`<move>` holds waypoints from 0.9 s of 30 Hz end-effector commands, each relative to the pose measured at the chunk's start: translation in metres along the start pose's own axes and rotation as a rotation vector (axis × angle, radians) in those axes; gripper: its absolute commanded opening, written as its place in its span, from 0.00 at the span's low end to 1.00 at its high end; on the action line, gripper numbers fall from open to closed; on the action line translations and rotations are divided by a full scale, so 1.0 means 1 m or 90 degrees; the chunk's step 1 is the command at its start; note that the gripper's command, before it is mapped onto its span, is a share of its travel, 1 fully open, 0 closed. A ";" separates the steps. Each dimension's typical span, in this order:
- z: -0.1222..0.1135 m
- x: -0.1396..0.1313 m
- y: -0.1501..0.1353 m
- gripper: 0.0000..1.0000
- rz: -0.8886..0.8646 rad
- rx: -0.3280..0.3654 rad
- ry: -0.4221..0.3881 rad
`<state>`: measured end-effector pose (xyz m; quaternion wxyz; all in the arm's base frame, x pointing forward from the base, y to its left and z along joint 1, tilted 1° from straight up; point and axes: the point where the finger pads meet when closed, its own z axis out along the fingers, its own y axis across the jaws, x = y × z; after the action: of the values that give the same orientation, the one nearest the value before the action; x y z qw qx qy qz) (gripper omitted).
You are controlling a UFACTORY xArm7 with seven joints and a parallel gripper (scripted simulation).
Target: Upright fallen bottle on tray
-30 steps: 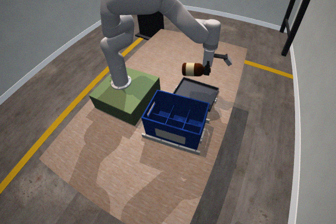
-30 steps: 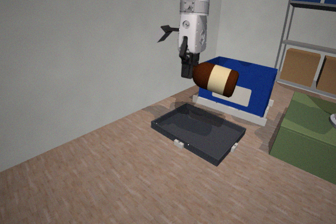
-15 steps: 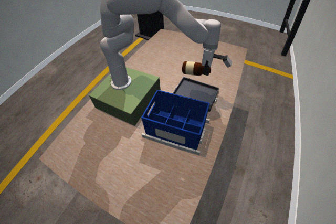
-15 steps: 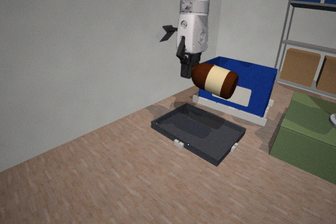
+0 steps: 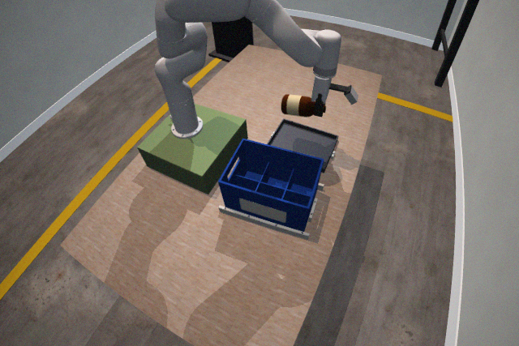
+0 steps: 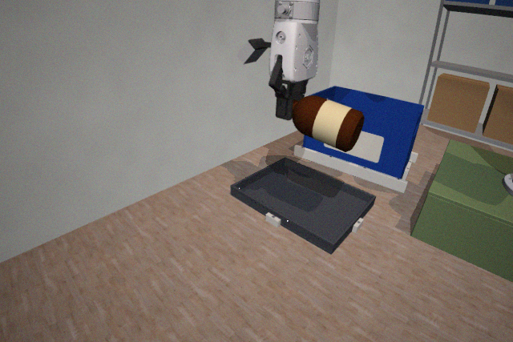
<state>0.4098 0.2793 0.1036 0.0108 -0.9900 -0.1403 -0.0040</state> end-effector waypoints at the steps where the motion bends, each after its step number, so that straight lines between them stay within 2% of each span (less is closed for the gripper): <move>1: -0.002 0.001 -0.001 0.00 0.012 0.001 0.003; 19: -0.002 0.001 -0.001 0.00 0.150 0.001 0.003; 27: -0.002 0.001 -0.001 0.00 0.164 0.001 0.003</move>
<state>0.4098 0.2793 0.1036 0.0115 -0.9998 -0.0153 -0.0025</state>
